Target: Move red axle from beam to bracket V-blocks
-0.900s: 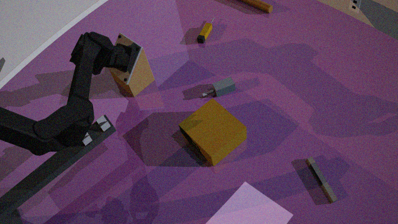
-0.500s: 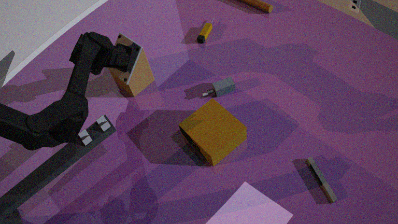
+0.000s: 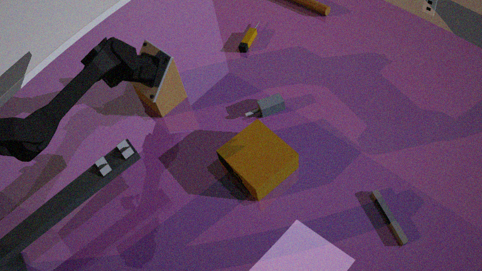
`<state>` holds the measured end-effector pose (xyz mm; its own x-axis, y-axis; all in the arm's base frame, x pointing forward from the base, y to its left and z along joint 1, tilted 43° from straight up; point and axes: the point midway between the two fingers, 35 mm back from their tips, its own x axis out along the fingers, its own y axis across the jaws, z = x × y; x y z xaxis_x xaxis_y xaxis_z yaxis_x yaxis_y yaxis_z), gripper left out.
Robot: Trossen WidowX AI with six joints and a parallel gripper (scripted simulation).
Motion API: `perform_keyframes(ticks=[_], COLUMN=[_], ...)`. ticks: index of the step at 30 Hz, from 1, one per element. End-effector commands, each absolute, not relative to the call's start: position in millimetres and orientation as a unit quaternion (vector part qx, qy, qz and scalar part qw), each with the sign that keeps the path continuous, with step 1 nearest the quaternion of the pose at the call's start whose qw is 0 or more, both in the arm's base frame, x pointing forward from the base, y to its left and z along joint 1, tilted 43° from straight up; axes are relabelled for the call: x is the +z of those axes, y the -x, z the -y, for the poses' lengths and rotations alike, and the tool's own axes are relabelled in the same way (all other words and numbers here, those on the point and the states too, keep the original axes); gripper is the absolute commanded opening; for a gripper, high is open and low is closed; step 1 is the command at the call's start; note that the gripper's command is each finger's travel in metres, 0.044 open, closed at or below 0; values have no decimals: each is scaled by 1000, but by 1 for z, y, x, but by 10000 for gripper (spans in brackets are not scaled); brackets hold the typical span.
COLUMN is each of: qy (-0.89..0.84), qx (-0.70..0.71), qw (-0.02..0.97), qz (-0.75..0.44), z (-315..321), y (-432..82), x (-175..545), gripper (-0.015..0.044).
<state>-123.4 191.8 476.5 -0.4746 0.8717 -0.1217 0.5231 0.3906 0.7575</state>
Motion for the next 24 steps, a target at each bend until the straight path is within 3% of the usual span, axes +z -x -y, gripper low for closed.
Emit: perform_keyframes(ticks=[1, 9, 24], qy=[-444, -403, -162], qx=[350, 329, 243], qw=[376, 560, 789], qz=[-734, -644, -540], z=[-237, -306, -350], y=[112, 67, -62], x=[443, 371, 235], gripper=[440, 440, 440])
